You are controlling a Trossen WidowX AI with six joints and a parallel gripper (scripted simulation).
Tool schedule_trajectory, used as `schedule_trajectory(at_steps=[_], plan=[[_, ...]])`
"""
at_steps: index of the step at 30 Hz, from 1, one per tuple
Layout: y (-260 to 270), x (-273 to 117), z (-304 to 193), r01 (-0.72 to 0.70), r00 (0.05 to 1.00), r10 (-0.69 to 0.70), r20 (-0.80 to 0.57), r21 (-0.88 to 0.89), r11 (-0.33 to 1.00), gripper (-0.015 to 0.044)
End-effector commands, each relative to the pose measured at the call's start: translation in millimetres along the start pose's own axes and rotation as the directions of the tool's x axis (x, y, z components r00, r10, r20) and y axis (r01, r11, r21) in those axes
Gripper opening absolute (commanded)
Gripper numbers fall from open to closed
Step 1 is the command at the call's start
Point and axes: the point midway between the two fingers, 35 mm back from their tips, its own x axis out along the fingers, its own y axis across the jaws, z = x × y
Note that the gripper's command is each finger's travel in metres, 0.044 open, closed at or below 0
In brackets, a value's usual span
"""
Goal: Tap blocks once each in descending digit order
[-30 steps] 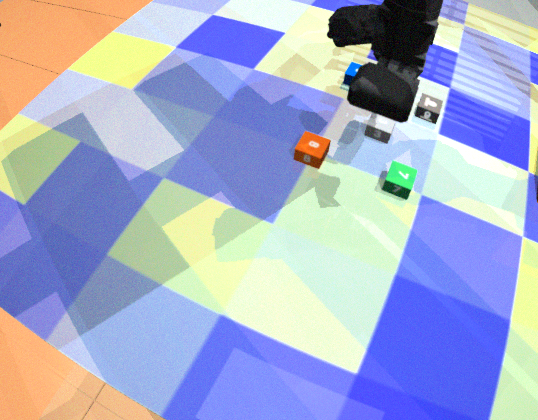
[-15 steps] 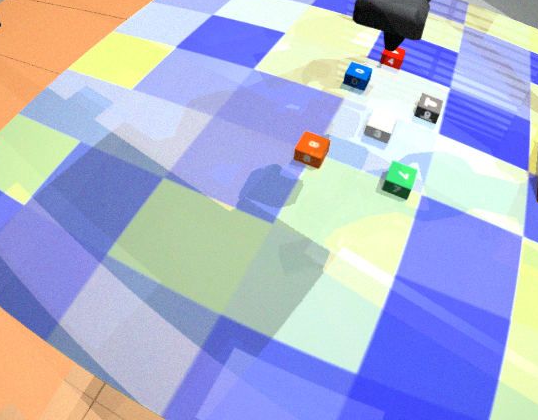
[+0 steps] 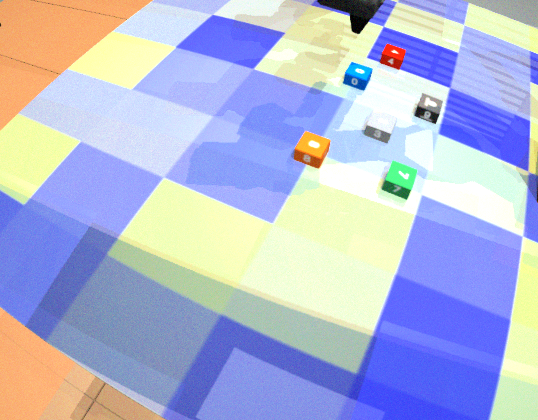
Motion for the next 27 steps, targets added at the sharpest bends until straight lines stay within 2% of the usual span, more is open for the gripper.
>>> schedule_trajectory(at_steps=[1, 27], plan=[[-6, 45, -6, 0.019, 1.000, -0.019, -0.022, -0.004, 1.000, 0.0020], [-7, 75, -7, 0.020, 1.000, -0.020, -0.022, -0.004, 1.000, 0.0020]])
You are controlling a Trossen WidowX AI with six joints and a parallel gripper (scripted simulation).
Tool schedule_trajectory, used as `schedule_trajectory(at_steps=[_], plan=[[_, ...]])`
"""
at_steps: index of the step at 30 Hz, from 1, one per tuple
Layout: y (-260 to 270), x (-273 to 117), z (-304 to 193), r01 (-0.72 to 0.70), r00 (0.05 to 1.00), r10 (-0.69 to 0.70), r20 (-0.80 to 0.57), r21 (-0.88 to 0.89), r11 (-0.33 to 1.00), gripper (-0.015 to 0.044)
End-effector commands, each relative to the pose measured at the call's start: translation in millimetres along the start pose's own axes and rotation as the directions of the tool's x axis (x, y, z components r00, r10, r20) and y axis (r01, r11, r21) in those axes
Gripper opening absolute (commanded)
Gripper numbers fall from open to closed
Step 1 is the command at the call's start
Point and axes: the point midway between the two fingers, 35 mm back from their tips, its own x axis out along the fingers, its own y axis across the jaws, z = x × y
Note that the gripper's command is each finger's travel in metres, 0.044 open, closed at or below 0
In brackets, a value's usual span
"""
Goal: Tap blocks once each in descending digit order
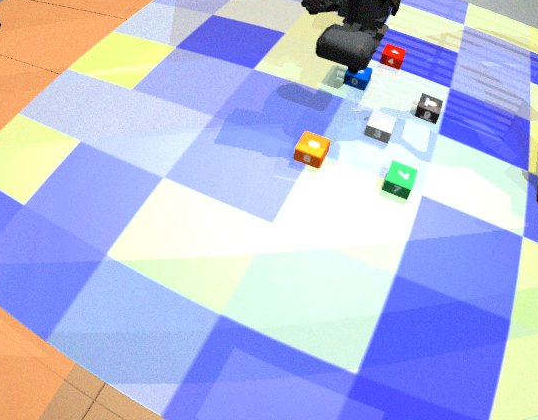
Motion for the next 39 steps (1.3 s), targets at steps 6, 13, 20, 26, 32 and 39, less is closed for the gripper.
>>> schedule_trajectory(at_steps=[6, 13, 20, 26, 32, 39], plan=[[0, 6, -2, 0.008, 1.000, -0.008, -0.008, -0.007, 1.000, 0.0020], [0, -24, -2, 0.006, 1.000, -0.006, -0.008, -0.007, 1.000, 0.0020], [85, -57, -8, -0.047, 0.999, 0.047, 0.004, -0.018, 0.999, 0.0178], [173, -89, -45, -0.057, 0.998, 0.057, -0.004, -0.022, 0.998, 0.0335], [239, -109, -100, -0.016, 1.000, 0.016, -0.010, -0.009, 1.000, 0.0400], [240, -109, -101, -0.015, 1.000, 0.015, -0.010, -0.009, 1.000, 0.0400]])
